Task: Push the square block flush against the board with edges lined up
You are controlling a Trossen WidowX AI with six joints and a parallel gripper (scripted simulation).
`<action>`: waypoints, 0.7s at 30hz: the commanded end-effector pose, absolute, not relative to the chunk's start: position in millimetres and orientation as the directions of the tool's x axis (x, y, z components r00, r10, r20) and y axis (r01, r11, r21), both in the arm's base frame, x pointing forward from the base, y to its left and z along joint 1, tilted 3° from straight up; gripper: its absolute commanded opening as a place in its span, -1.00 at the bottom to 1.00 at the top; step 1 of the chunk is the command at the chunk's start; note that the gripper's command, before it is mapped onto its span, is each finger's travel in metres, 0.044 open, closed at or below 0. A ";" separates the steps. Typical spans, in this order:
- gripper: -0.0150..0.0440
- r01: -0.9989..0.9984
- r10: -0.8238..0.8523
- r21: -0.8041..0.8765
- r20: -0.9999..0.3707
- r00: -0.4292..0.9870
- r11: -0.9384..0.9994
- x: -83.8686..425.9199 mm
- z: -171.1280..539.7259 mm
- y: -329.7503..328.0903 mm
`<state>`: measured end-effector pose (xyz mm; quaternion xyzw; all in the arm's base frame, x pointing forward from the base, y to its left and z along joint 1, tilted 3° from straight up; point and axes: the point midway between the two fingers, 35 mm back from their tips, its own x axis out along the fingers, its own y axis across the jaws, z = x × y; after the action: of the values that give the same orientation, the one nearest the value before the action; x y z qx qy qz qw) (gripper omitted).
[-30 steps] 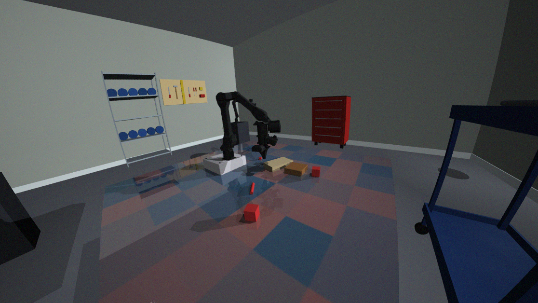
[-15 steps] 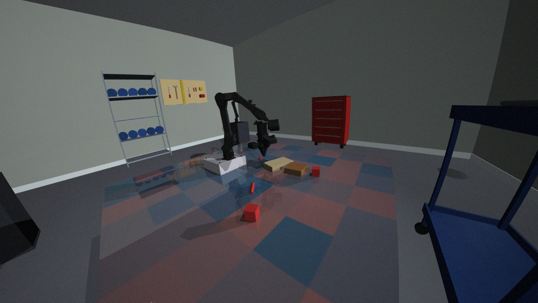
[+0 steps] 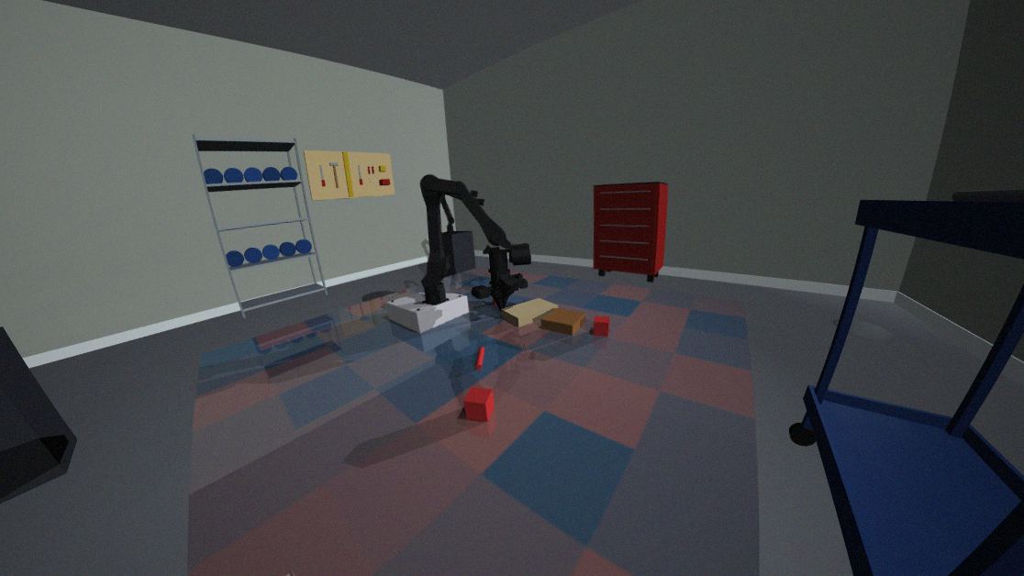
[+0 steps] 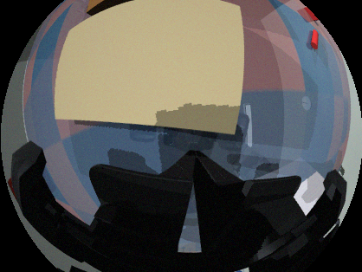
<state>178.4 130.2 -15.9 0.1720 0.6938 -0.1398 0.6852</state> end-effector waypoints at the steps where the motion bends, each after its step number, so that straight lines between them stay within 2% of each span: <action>1: -0.49 0.433 0.052 0.047 -0.999 -0.001 0.900 180.6 -17.1 131.2; 21: -0.49 0.433 0.052 0.047 -0.999 0.000 0.900 197.3 -16.7 125.8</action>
<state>196.6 126.6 -14.9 0.1765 0.6892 -0.1382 0.6890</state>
